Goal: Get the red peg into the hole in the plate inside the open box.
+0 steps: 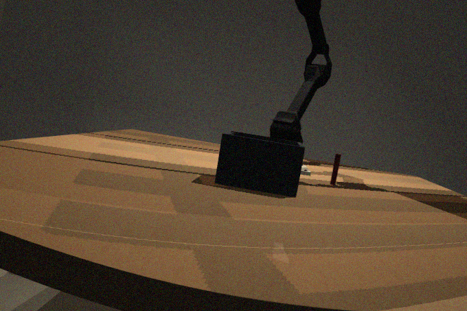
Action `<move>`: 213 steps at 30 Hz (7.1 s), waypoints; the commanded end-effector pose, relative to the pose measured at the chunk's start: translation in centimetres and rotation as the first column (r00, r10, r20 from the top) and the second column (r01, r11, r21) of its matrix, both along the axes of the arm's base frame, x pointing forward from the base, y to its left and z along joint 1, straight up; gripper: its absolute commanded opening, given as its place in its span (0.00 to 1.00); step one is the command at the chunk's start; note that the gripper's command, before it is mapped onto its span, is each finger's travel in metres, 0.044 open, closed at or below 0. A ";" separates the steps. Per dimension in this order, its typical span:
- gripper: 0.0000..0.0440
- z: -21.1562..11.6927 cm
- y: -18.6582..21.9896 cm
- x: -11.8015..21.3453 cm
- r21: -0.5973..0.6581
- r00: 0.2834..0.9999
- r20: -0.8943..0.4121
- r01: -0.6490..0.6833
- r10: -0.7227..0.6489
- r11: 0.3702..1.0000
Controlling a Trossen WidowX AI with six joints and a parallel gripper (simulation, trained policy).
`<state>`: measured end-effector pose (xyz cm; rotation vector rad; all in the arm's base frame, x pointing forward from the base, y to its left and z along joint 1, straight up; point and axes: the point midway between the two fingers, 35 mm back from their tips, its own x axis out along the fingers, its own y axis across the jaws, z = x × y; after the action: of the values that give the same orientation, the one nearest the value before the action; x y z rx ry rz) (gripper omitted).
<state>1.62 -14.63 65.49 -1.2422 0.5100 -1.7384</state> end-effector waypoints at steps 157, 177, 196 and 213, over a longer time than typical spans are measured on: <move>0.00 -49.4 15.5 25.0 0.696 0.740 0.470 -0.646 -0.480 -0.315; 0.01 -51.2 9.7 28.8 0.687 0.664 0.496 -0.694 -0.559 -0.215; 0.02 -55.0 7.3 30.7 0.739 0.694 0.416 -0.634 -0.588 -0.227; 0.35 -55.3 5.9 32.6 0.794 0.768 0.369 -0.553 -0.523 -0.252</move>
<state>33.33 -8.29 9.67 0.7688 1.1088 -0.8039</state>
